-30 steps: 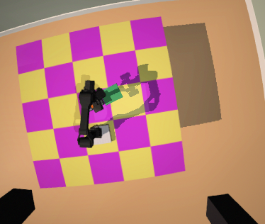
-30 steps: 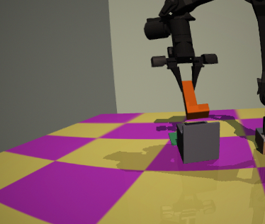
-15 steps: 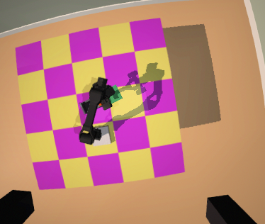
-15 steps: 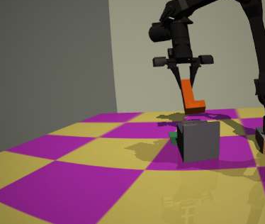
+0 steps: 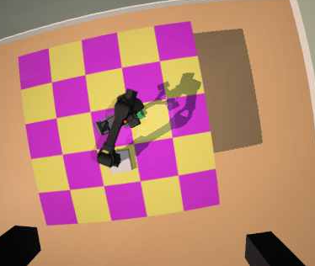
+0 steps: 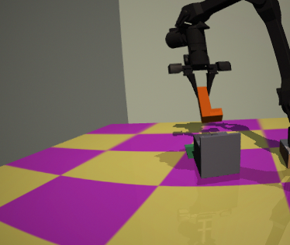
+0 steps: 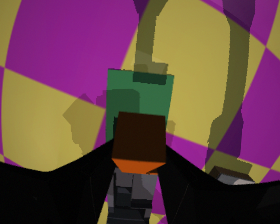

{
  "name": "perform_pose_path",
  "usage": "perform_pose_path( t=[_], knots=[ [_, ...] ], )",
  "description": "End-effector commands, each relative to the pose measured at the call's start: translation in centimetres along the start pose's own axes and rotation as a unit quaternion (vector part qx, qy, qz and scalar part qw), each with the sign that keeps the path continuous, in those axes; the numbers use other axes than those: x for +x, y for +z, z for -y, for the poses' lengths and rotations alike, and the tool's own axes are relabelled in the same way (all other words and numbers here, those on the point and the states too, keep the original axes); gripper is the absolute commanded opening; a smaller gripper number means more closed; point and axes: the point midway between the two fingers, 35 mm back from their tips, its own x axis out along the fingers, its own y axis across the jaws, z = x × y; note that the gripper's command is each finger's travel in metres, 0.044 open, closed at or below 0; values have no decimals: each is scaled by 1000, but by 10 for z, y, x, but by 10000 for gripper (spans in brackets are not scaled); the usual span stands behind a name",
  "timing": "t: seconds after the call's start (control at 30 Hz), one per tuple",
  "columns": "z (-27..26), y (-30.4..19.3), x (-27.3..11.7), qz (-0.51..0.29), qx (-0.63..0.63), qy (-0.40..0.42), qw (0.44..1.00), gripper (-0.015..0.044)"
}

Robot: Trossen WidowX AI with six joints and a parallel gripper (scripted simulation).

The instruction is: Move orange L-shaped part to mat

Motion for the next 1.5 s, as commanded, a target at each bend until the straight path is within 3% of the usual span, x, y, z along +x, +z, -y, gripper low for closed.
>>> perform_pose_path(
  t=[0.0, 1.47],
  knots=[
    [-1, 2, 3, 0, -3, 2, 1000, 0],
    [-1, 2, 72, 0, -3, 2, 1000, 0]
  ],
)
